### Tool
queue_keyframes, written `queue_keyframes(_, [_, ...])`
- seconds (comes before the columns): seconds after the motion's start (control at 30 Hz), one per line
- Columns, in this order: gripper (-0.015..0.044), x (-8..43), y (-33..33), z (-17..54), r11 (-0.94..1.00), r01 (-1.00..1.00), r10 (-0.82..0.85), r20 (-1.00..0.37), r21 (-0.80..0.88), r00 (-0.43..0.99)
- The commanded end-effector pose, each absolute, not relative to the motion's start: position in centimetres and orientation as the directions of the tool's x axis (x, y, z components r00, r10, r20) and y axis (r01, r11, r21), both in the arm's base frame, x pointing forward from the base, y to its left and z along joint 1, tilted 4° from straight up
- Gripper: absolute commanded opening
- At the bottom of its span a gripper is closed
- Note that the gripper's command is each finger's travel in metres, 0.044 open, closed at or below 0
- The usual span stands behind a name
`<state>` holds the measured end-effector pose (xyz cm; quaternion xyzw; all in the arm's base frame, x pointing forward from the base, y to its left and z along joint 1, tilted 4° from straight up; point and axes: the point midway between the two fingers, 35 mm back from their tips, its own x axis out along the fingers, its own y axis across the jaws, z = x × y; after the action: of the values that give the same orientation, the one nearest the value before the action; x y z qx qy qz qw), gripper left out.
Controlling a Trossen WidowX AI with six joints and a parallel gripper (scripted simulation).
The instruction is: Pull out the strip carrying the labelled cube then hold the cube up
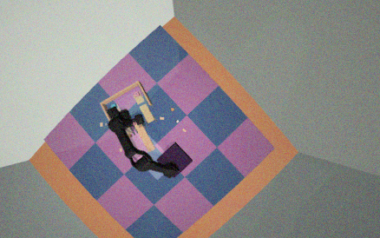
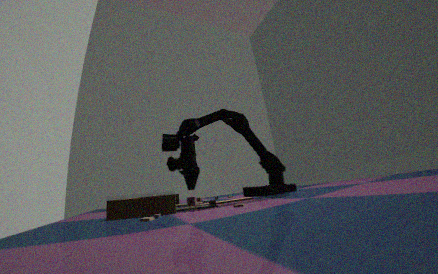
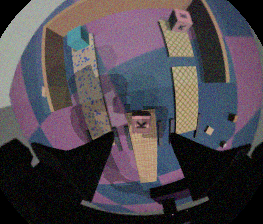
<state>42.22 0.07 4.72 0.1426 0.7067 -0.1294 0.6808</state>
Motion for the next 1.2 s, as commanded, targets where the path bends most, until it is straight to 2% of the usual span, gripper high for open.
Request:
queue_keyframes(0.0, [0.0256,42.5,0.0,4.3,0.927,0.375,0.022,-0.999,0.01,-0.027])
queue_keyframes(1.1, [0.025,42.3,0.1,-0.4,0.927,0.375,0.022,-0.999,0.01,-0.027])
queue_keyframes(1.17, [0.0198,42.4,0.1,-0.1,0.926,0.376,0.025,-0.999,0.014,-0.026])
